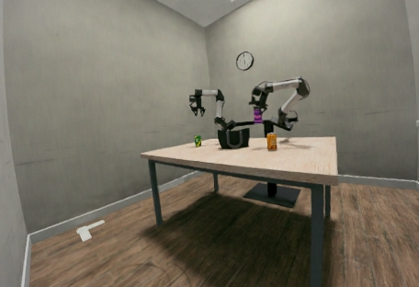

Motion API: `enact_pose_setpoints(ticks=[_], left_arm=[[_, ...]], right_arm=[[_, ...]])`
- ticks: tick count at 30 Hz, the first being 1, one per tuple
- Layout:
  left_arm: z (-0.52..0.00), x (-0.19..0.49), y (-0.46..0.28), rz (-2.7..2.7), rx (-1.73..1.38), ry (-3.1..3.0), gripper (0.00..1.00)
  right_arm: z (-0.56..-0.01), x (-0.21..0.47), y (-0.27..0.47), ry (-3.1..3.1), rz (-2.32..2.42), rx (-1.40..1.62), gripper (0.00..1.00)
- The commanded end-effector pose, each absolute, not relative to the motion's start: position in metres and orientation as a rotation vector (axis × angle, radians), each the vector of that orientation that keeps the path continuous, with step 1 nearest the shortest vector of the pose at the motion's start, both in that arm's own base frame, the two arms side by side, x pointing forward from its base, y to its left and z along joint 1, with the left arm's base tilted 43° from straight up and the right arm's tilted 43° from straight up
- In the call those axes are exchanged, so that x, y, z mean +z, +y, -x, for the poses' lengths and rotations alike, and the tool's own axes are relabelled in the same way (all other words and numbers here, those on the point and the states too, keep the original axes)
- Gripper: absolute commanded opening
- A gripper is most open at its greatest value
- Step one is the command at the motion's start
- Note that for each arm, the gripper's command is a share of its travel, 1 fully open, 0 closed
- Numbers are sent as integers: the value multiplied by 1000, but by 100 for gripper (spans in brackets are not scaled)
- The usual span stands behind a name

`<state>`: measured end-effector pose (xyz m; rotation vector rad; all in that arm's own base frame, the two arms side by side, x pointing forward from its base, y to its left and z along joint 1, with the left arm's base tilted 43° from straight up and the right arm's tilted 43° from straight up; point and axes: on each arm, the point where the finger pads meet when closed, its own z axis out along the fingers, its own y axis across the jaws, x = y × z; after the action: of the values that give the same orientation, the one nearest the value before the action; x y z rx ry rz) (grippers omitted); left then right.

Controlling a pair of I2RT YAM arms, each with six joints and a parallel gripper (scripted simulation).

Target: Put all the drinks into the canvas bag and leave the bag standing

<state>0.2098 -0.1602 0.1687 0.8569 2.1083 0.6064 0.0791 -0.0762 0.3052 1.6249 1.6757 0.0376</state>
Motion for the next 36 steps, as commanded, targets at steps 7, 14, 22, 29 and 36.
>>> enact_pose_setpoints(ticks=[7,14,22,29,36], left_arm=[[-216,182,-191,-816,513,2059,70],[-226,175,-209,-800,514,2067,70],[-235,170,-224,-782,514,2077,70],[-244,163,-240,-772,520,2084,70],[-250,158,-252,-767,524,2088,70]], right_arm=[[-76,315,-75,1654,-1606,42,100],[-76,315,-75,1654,-1606,42,100],[-76,315,-75,1654,-1606,42,100],[-76,315,-75,1654,-1606,42,100],[-76,315,-75,1654,-1606,42,100]])
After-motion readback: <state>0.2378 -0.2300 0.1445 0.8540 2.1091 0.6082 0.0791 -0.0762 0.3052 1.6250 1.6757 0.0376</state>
